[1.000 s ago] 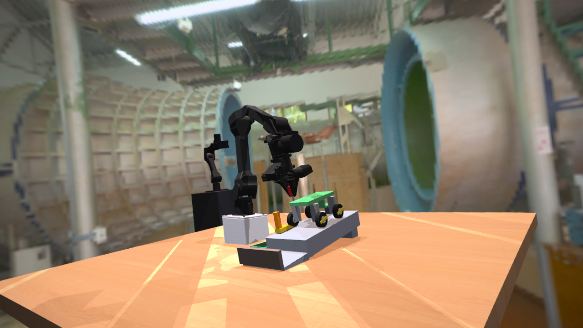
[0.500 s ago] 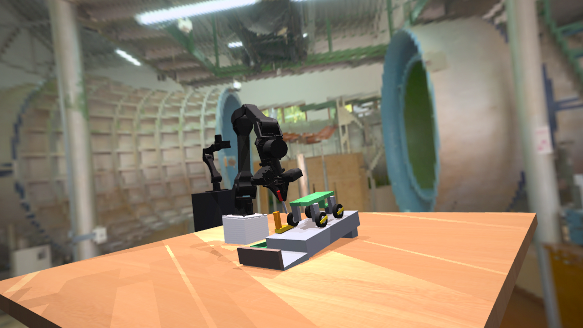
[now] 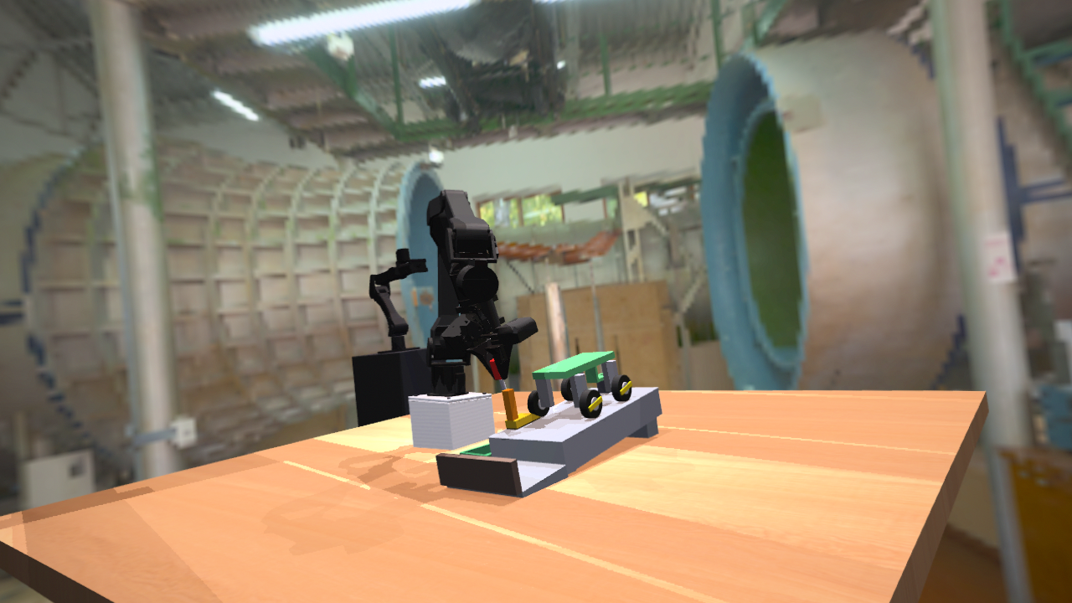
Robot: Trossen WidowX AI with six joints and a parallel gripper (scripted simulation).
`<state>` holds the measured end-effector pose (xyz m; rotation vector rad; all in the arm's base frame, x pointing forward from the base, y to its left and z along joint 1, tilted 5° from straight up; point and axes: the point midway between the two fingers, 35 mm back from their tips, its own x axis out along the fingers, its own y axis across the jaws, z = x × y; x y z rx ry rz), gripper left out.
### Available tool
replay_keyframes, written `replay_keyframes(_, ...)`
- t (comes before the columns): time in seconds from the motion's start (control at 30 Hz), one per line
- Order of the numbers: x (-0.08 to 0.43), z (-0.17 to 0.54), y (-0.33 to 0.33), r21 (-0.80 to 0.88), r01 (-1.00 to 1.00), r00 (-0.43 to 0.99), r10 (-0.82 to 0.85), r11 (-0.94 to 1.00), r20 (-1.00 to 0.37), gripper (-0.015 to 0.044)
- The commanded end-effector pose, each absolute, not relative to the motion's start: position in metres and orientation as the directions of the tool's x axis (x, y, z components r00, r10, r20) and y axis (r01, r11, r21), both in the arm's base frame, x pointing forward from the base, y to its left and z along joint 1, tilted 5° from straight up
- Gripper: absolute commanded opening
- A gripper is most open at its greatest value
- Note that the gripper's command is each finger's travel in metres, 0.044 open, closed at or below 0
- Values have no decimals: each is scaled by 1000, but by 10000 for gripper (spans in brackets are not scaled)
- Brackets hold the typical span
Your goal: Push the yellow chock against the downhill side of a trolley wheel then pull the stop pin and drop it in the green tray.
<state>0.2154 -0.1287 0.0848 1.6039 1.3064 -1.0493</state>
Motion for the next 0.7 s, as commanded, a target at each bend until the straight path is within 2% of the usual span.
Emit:
replay_keyframes(0.0,214,83,-132,69,985,118,321,-160,-940,0)
replay_keyframes(0.33,214,84,-130,3,901,132,268,-434,-954,0)
replay_keyframes(0.67,213,84,-128,-39,726,150,213,-686,-965,0)
